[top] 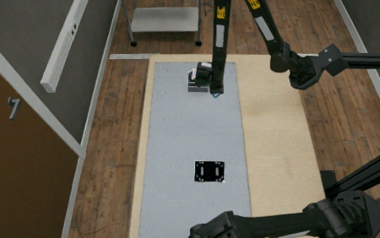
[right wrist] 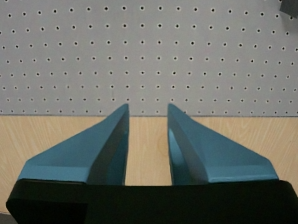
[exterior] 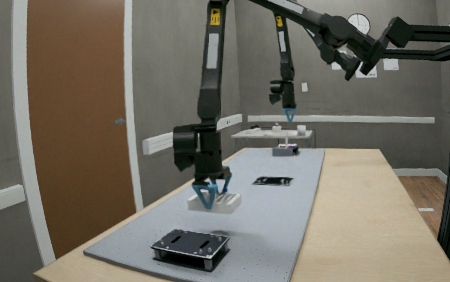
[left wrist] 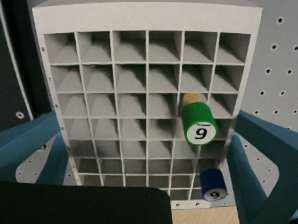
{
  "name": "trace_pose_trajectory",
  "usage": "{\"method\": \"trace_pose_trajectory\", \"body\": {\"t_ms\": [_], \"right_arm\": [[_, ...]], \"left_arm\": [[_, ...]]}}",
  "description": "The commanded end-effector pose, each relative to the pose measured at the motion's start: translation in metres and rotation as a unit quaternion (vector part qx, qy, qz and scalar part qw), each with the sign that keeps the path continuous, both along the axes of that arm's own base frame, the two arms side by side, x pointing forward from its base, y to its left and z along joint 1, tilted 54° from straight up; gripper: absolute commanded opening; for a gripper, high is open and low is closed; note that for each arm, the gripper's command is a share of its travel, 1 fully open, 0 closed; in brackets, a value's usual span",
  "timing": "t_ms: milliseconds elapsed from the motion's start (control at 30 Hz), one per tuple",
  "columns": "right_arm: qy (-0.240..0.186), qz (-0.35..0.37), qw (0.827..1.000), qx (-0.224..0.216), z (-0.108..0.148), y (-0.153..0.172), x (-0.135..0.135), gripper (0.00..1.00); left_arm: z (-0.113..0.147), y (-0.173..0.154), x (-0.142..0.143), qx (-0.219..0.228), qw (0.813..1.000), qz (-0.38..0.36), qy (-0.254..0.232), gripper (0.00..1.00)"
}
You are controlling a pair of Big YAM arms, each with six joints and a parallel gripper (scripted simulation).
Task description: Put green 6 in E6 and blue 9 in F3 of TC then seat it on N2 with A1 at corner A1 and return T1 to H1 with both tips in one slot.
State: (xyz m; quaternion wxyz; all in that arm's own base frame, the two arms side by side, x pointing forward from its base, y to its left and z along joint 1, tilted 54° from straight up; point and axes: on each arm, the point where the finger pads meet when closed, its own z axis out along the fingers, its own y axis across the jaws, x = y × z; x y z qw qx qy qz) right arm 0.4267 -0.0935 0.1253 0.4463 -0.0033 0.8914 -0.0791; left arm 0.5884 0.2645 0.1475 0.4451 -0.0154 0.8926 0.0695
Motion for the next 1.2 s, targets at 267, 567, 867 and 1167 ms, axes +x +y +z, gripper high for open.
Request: {"method": "trace_pose_trajectory", "body": {"t_ms": [267,567,867,1167], "right_arm": [[-0.004,-0.002,1.000,0.002,0.003,0.000,0.000,0.24],[-0.004,-0.002,1.000,0.002,0.003,0.000,0.000,0.24],[-0.004,-0.002,1.000,0.002,0.003,0.000,0.000,0.24],[-0.004,-0.002,1.000,0.002,0.003,0.000,0.000,0.24]], "left_arm": [[0.002,0.024,0.001,0.004,1.000,0.001,0.002,0.00],[0.007,0.039,0.000,0.005,1.000,0.002,0.000,0.00],[0.007,0.051,-0.001,0.004,1.000,0.002,0.001,0.00],[0.011,0.063,0.000,0.005,1.000,-0.001,0.000,0.00]]}}
